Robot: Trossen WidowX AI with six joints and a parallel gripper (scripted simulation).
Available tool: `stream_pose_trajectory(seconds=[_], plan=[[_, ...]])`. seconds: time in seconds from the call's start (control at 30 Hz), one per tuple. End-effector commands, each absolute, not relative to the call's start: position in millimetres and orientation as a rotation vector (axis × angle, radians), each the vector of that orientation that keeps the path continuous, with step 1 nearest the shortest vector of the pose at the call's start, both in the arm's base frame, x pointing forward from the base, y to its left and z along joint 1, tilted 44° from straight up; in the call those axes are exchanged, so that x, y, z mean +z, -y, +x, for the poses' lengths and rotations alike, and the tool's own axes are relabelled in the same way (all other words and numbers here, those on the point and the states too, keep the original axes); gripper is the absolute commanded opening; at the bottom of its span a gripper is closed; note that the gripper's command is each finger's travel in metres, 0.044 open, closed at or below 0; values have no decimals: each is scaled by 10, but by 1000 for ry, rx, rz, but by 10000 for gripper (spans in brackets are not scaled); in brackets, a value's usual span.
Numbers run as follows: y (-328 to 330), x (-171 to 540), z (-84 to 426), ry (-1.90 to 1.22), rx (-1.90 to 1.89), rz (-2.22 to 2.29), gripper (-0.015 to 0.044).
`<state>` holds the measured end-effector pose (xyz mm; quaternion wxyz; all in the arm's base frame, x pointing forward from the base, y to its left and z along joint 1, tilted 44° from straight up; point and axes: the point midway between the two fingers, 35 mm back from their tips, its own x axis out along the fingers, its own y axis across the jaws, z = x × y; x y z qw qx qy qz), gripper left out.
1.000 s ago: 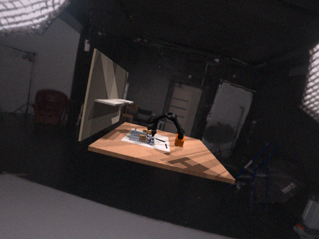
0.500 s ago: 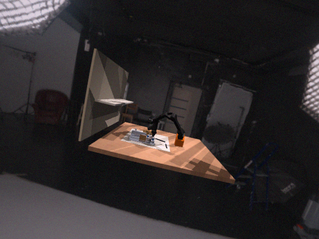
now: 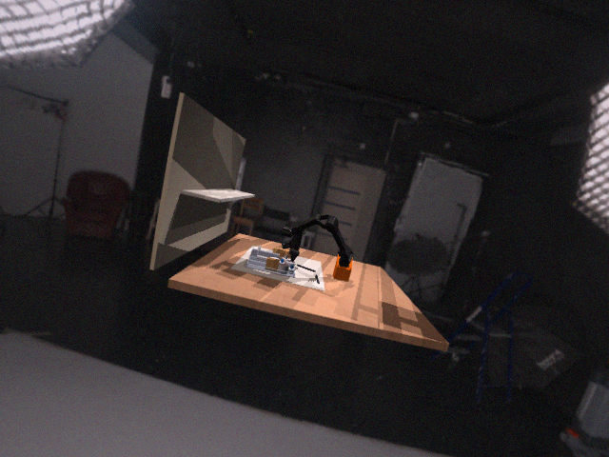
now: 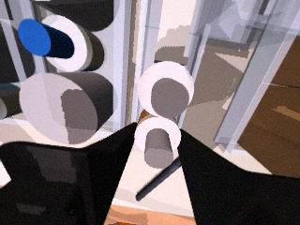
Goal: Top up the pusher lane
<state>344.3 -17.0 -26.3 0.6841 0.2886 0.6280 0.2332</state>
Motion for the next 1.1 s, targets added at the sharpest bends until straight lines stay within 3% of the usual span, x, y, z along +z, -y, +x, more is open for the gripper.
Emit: stream_pose_trajectory(seconds=[0.0,0.13,0.5,1.07], plan=[[171,-261,3438,-1405,526,643,0],[171,-261,3438,-1405,526,643,0],[170,-264,3442,-1405,526,643,289],[307,-121,3391,-1406,525,642,297]])
